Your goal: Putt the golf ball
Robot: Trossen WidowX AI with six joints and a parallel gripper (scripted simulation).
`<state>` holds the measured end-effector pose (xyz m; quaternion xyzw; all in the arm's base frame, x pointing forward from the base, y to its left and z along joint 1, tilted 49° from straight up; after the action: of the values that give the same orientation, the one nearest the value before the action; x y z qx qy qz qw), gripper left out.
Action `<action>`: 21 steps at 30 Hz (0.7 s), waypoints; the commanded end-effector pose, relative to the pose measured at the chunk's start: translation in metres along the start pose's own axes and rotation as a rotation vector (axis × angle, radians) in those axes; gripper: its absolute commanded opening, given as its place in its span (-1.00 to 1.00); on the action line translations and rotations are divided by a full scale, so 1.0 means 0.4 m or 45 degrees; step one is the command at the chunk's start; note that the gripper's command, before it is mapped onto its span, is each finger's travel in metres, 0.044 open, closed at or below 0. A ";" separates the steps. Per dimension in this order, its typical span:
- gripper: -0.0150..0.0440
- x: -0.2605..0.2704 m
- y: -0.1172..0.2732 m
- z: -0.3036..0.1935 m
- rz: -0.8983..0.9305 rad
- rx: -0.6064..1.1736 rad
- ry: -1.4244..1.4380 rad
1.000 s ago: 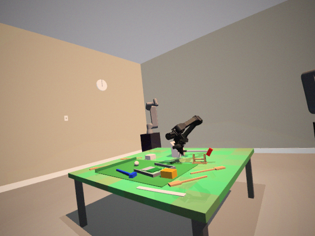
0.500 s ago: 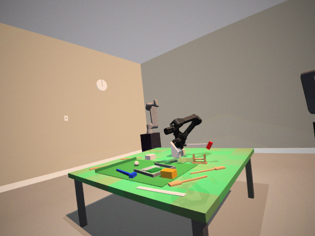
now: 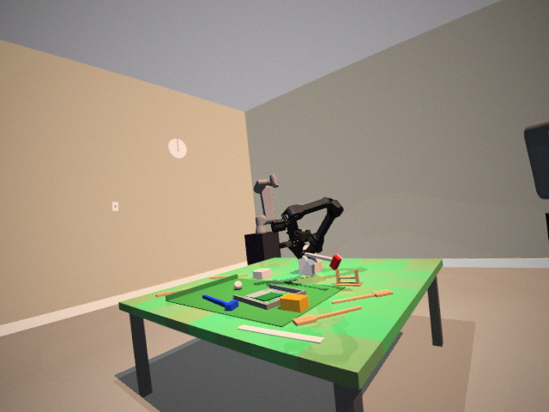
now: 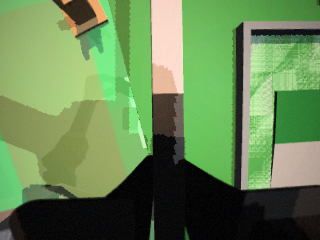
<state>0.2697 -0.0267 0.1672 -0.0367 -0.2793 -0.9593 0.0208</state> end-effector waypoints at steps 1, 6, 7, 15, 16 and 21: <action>-0.49 -0.025 0.026 -0.059 -0.029 0.033 -0.183; -0.49 -0.042 0.050 -0.132 -0.052 0.069 -0.391; -0.49 -0.045 0.055 -0.147 -0.056 0.076 -0.432; -0.49 -0.055 0.089 -0.270 -0.095 0.125 -0.763; -0.49 -0.055 0.093 -0.286 -0.100 0.130 -0.805; -0.49 -0.050 0.111 -0.367 -0.124 0.151 -1.014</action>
<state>0.2850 -0.1251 0.0799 -0.3472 -0.3214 -0.8744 -0.1074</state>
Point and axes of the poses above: the point midway between the two fingers, 35 mm back from their tips, its own y axis back along the fingers, its own x axis across the jaws, z = x × y, the point moved 9 cm from there along y, back along the fingers, and after that the axes turned 9 degrees about y, right-handed, at the moved point
